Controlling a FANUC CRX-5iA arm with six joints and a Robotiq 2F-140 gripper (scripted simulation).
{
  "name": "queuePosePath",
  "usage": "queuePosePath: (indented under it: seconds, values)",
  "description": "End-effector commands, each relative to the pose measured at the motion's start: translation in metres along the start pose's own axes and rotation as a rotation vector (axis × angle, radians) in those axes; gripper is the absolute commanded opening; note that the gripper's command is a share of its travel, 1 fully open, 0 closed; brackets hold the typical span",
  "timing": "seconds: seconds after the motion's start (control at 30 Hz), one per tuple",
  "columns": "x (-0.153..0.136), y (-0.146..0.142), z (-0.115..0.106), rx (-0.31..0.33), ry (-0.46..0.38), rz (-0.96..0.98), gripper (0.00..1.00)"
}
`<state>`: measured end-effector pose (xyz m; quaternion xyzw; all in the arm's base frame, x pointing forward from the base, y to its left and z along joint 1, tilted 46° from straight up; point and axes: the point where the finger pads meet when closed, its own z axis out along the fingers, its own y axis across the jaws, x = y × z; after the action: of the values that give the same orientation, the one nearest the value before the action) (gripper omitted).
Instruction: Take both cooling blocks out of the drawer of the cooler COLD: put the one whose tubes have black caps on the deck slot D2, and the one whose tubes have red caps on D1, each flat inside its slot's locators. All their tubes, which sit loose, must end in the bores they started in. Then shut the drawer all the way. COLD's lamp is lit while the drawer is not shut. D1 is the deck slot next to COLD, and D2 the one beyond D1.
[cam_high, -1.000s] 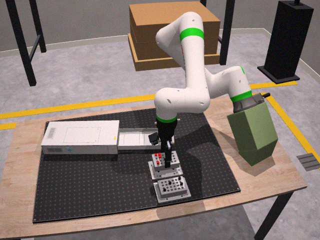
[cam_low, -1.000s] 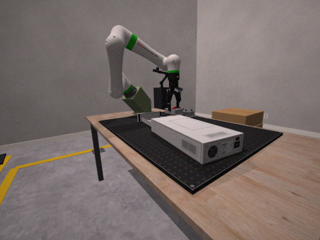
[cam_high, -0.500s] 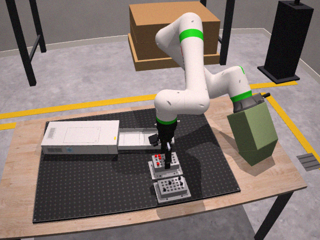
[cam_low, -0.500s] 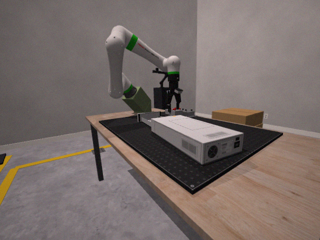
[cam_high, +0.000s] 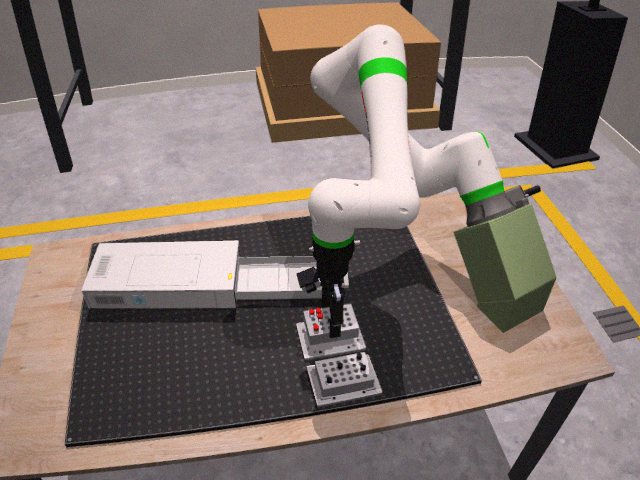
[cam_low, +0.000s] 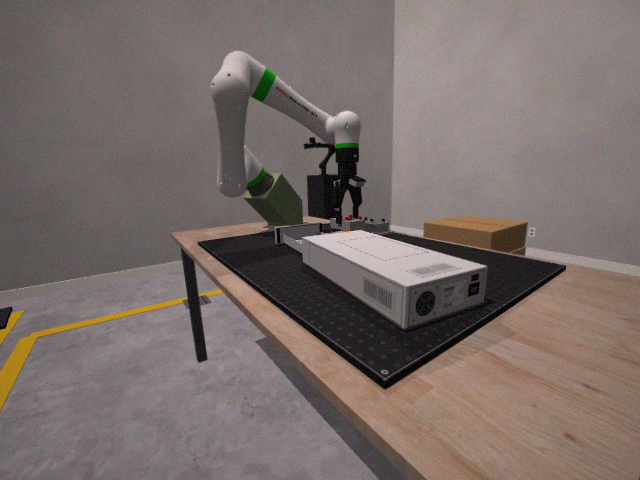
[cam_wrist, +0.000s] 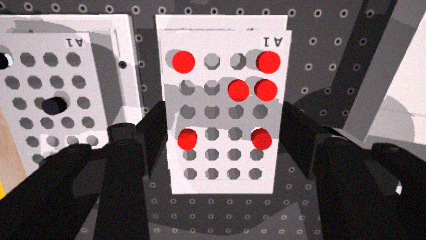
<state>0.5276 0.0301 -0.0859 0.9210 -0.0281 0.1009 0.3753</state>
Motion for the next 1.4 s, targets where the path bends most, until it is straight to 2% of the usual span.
queuePosePath:
  seconds: [0.0, 1.0, 1.37]
  values:
    - [0.001, -0.001, -0.005, 0.001, 0.002, 0.0, 0.1]
    - [0.001, -0.001, -0.016, 0.001, 0.002, 0.0, 0.1]
    - [0.001, -0.001, -0.008, 0.001, 0.002, 0.0, 0.1]
